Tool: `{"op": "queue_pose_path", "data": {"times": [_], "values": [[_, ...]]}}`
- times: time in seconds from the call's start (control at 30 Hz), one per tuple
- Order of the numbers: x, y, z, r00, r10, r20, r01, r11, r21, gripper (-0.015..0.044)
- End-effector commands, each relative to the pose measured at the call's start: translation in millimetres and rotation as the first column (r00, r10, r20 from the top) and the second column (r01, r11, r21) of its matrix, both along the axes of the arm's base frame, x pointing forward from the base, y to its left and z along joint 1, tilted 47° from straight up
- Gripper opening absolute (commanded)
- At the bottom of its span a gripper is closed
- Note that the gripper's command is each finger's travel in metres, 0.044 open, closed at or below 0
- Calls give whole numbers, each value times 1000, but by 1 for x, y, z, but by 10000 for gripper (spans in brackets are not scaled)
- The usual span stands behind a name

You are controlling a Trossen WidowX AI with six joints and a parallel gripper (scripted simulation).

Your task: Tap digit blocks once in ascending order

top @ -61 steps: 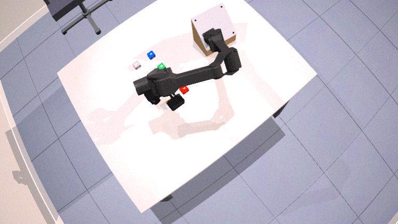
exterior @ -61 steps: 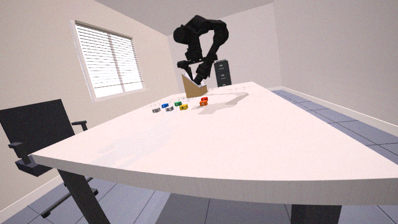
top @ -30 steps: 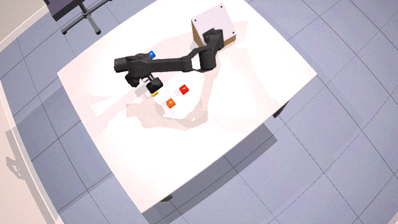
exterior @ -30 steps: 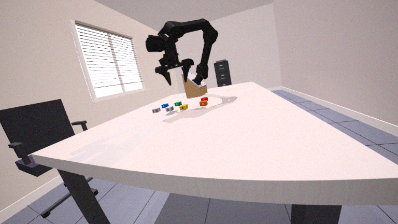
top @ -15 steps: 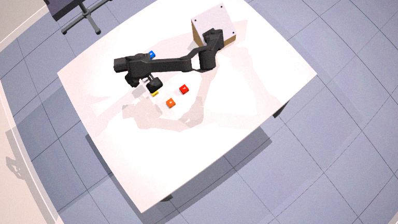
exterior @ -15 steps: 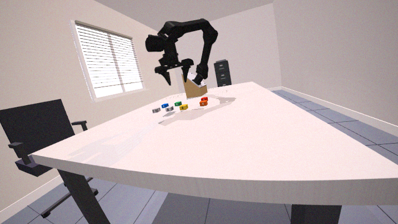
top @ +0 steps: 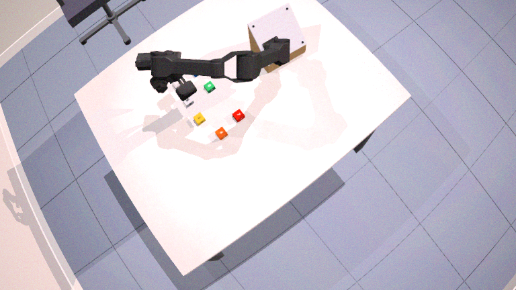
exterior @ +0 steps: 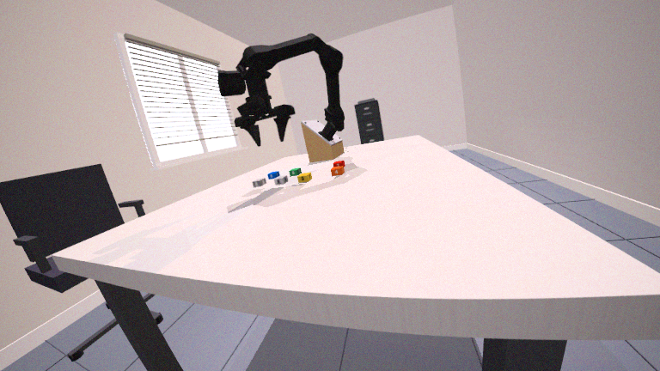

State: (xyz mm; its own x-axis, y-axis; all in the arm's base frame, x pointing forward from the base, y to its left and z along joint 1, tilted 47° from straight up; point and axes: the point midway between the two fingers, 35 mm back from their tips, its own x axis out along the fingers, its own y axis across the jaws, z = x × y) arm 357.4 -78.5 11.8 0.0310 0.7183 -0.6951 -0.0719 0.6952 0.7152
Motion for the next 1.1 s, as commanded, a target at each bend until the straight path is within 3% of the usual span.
{"op": "queue_pose_path", "data": {"times": [0.0, 0.37, 0.6, 1.07], "values": [[1, 1, -1, 1000, 8, 1, -8, 1000, 0, 400], [1, -1, -3, 1000, 8, 1, -8, 1000, 0, 400], [6, -54, -57, 1000, 8, 2, -8, 1000, -4, 400], [6, -54, -57, 1000, 8, 2, -8, 1000, -4, 400]]}}
